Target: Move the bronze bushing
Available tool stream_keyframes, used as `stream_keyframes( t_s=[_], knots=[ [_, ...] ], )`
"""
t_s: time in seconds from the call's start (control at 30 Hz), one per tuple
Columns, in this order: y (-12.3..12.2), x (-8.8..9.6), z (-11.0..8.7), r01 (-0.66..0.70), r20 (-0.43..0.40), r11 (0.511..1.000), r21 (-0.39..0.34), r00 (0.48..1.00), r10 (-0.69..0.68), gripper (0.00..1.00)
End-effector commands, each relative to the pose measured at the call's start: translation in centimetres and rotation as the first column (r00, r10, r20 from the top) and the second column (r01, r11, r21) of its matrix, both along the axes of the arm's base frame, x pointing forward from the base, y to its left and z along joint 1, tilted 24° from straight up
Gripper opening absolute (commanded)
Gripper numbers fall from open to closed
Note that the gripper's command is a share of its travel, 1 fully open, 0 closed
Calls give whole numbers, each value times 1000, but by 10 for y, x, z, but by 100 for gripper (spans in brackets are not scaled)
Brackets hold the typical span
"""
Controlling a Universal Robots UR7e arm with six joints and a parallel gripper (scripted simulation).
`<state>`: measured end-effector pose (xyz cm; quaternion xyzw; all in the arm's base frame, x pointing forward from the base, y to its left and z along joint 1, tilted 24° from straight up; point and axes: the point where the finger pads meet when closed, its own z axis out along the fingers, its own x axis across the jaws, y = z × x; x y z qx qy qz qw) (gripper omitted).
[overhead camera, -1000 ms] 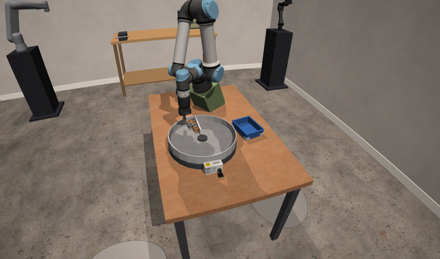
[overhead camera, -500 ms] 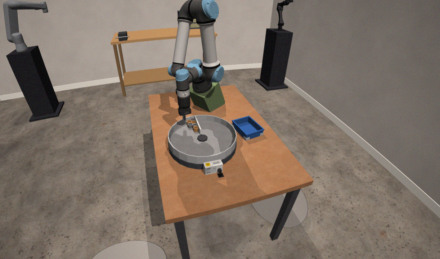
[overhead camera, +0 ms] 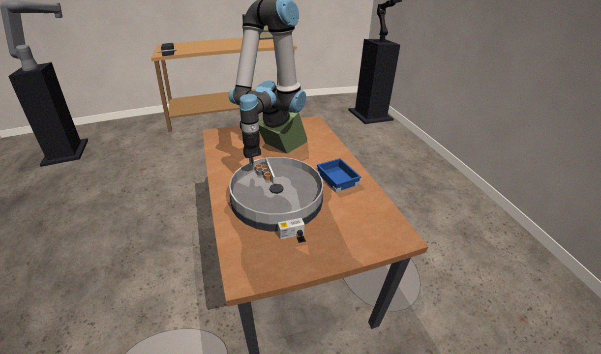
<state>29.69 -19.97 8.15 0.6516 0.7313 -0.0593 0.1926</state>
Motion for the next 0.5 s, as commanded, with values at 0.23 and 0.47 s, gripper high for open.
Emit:
stream_keyframes(
  t_s=[0.23, 0.47],
  knots=[
    [-1, 3, 5, -3, 3, 1000, -5, 1000, 3, 0],
    [-1, 3, 5, -3, 3, 1000, -5, 1000, 3, 0]
  ],
)
